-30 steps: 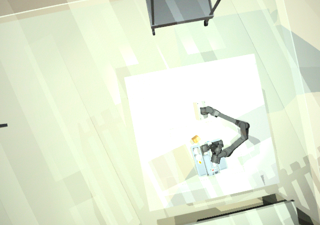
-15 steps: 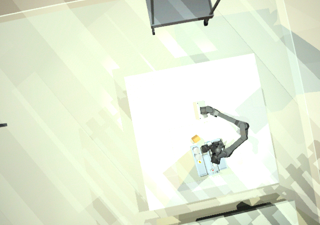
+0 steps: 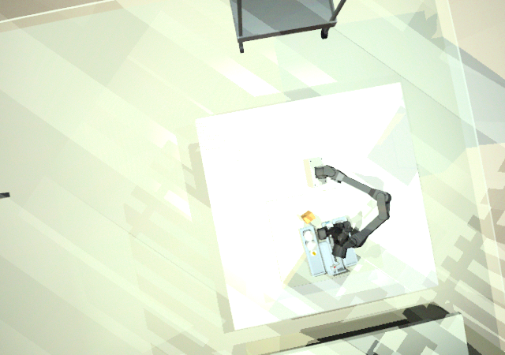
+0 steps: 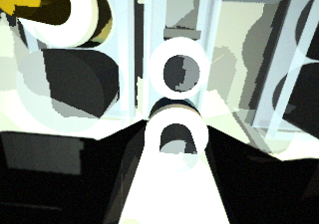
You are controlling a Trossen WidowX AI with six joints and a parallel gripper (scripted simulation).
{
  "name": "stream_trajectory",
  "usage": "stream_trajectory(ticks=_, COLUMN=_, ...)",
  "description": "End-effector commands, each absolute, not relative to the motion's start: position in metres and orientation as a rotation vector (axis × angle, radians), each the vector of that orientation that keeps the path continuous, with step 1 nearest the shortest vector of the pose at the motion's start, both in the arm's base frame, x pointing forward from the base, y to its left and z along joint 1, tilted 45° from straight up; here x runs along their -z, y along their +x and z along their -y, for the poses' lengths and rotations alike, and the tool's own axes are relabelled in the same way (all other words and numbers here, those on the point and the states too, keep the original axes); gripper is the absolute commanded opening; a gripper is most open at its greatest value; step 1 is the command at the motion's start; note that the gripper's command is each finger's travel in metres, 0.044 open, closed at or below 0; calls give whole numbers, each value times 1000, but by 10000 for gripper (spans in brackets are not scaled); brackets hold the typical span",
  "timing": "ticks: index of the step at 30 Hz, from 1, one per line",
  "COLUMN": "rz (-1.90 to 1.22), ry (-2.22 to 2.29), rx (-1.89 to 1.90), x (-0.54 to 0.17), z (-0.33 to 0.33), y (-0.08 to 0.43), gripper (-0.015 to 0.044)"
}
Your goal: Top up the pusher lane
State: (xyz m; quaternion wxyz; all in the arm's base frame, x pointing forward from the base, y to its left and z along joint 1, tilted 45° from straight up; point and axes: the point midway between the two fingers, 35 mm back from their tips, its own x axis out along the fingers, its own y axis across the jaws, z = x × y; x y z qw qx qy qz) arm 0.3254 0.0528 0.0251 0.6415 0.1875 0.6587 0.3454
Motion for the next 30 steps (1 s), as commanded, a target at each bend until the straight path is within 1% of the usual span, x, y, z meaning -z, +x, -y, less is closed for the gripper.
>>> stream_trajectory(ticks=1, rz=-1472, ry=431, rx=-793, x=-30, z=-54, y=334, gripper=0)
stream_trajectory(ticks=30, rz=-1471, ry=431, rx=-793, x=-32, z=-55, y=341, gripper=0)
